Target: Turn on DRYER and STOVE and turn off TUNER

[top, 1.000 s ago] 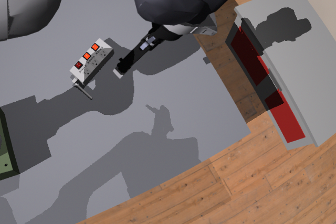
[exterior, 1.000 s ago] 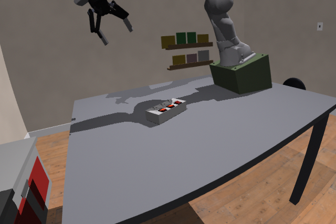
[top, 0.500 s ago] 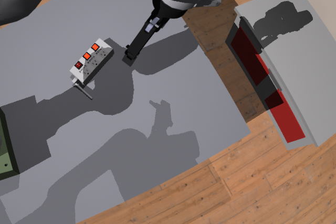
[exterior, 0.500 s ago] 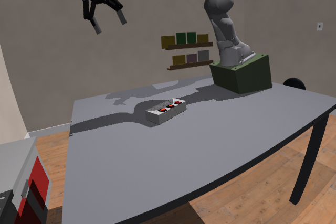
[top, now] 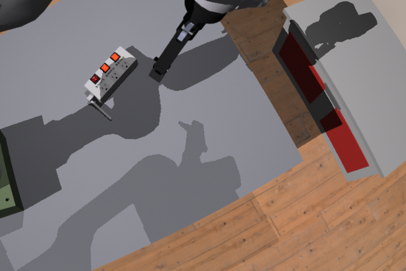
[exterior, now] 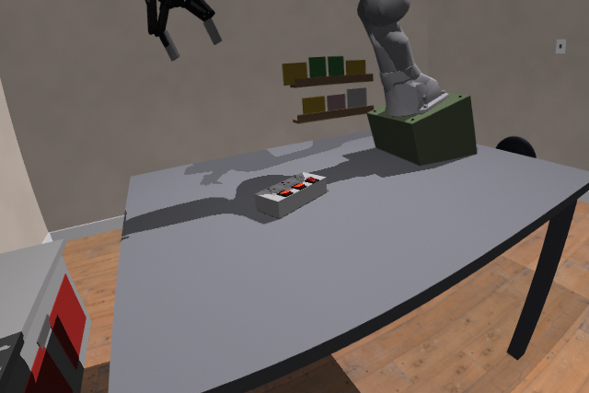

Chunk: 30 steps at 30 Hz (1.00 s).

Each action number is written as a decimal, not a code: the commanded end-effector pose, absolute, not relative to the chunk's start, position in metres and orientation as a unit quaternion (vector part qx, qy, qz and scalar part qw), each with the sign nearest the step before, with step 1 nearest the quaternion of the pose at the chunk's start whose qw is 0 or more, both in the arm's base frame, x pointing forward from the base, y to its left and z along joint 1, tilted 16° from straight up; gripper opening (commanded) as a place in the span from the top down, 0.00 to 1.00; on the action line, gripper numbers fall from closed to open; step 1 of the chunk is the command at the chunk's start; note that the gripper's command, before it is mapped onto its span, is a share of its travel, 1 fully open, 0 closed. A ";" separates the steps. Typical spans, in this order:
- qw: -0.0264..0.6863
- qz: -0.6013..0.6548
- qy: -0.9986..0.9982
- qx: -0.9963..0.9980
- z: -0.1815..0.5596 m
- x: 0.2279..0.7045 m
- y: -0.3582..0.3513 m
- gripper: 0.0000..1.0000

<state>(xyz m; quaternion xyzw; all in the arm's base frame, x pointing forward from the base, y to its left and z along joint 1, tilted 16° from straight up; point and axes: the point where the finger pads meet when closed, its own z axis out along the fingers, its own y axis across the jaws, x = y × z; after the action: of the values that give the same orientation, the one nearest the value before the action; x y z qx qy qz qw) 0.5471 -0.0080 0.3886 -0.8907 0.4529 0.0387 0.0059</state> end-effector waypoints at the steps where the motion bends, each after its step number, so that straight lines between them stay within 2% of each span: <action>1: 0.004 0.040 0.446 -0.894 0.388 0.546 -0.010 0.00; 4: 0.004 0.040 0.446 -0.894 0.388 0.546 -0.010 0.00; 5: -0.004 -0.003 0.389 -0.921 0.418 0.556 0.001 0.00; 26: -0.004 -0.003 0.389 -0.921 0.418 0.556 0.001 0.00; 27: -0.021 -0.017 0.413 -0.910 0.395 0.561 0.008 0.00; 30: -0.021 -0.017 0.413 -0.910 0.395 0.561 0.008 0.00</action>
<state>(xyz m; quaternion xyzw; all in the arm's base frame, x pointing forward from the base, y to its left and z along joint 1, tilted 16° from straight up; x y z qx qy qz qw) 0.5538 0.0064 0.4006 -0.9183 0.3955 -0.0033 -0.0178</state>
